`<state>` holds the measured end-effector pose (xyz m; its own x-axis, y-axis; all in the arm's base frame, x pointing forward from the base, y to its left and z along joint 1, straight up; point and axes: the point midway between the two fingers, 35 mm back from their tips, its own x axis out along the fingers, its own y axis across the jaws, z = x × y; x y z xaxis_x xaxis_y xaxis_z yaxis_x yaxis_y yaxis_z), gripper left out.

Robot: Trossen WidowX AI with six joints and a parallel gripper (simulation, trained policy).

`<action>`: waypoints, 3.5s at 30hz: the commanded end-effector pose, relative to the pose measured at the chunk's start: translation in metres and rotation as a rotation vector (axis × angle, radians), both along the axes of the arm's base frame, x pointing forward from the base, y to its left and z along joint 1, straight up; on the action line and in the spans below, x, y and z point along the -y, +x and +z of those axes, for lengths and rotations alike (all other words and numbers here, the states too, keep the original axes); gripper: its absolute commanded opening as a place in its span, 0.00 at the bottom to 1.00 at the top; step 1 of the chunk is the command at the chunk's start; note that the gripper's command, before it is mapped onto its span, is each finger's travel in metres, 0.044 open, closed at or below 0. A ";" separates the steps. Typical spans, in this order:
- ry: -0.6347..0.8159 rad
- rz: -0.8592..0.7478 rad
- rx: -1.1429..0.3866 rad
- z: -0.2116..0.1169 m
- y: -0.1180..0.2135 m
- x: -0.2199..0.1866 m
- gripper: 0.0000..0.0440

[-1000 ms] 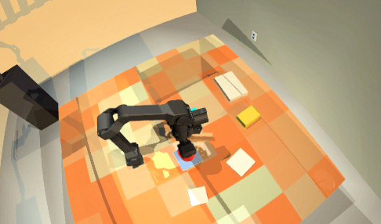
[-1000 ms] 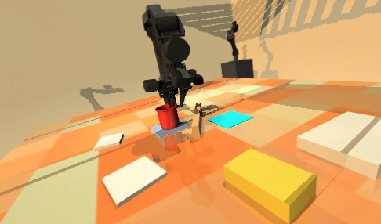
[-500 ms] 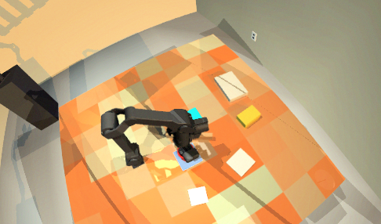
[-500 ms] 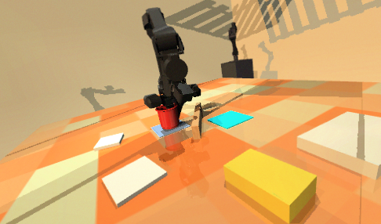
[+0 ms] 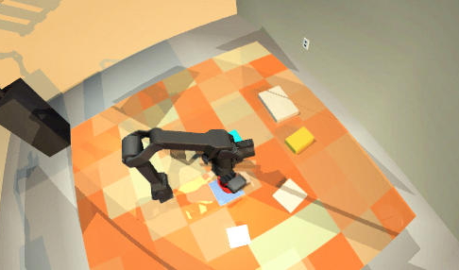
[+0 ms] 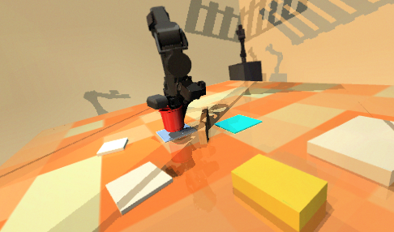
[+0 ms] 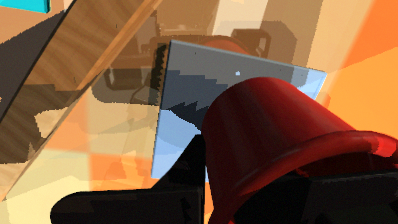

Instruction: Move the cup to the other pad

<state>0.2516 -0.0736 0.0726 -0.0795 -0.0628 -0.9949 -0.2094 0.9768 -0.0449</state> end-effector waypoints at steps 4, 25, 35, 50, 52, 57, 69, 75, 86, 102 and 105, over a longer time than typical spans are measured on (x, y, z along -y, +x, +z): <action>0.005 0.034 0.037 0.016 0.010 -0.003 0.00; 0.004 0.152 0.163 0.051 0.054 -0.038 0.00; 0.008 0.213 0.213 0.051 0.074 -0.067 0.00; 0.026 0.301 0.255 0.036 0.092 -0.116 0.00; 0.029 0.311 0.258 0.033 0.093 -0.123 0.00; 0.036 0.334 0.259 0.025 0.093 -0.139 0.00; 0.031 0.351 0.251 -0.003 0.086 -0.157 0.09; 0.043 0.345 0.290 0.000 0.089 -0.158 0.25; 0.085 0.347 0.339 0.019 0.083 -0.159 0.29; 0.137 0.332 0.431 0.061 0.072 -0.161 0.45; 0.141 0.331 0.457 0.071 0.072 -0.160 0.53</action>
<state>0.3240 0.0863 0.1339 0.3407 0.1127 -0.9334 -0.4995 0.8628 -0.0781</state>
